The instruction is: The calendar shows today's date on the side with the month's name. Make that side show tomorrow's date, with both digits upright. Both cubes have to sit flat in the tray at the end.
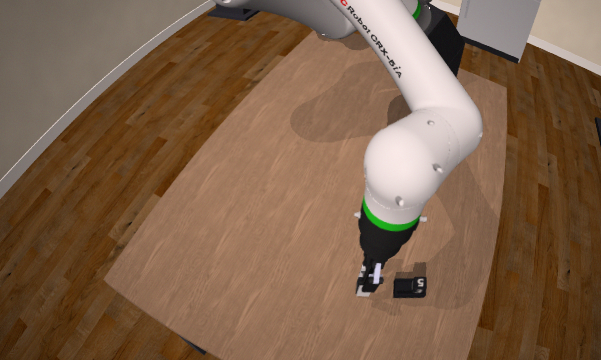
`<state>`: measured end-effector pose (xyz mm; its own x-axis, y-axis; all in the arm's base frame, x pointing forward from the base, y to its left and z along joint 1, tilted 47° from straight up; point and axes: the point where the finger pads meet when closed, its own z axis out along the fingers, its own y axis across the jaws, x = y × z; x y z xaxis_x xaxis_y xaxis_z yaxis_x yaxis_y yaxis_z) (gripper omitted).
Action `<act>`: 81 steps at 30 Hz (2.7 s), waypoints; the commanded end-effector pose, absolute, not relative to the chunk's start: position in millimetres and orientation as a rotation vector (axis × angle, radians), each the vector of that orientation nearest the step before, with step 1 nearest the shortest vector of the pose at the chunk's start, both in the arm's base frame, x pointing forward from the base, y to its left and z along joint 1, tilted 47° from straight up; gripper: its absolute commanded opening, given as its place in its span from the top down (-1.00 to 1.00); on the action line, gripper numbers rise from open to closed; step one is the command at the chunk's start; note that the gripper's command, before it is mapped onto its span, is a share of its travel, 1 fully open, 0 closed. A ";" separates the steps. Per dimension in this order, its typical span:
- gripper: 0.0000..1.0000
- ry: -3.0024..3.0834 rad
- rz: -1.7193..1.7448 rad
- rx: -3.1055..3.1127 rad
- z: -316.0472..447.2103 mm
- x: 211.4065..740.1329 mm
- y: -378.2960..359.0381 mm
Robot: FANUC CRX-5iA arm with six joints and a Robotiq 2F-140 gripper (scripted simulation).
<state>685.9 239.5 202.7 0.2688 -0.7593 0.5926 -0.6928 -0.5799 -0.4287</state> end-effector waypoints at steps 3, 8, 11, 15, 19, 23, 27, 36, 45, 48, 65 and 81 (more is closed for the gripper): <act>0.51 1.397 -1.214 -2.434 202.7 685.8 239.6; 0.51 1.397 -1.214 -2.434 202.7 685.8 239.6; 0.51 1.397 -1.214 -2.434 202.7 685.8 239.6; 0.51 1.397 -1.214 -2.434 202.7 685.8 239.6; 0.51 1.397 -1.214 -2.434 202.7 685.8 239.6; 0.51 1.397 -1.214 -2.434 202.7 685.8 239.6; 0.51 1.397 -1.214 -2.434 203.1 685.5 239.8; 0.51 1.397 -1.214 -2.434 221.8 667.1 247.9; 0.51 1.397 -1.214 -2.434 264.0 625.7 266.1; 0.51 1.397 -1.214 -2.434 269.8 620.0 268.7; 0.51 1.394 -1.213 -2.437 234.0 595.0 326.5; 0.51 1.393 -1.214 -2.437 224.3 587.5 341.0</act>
<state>587.6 340.8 224.1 0.2711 -0.7573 0.5941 -0.6920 -0.5824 -0.4266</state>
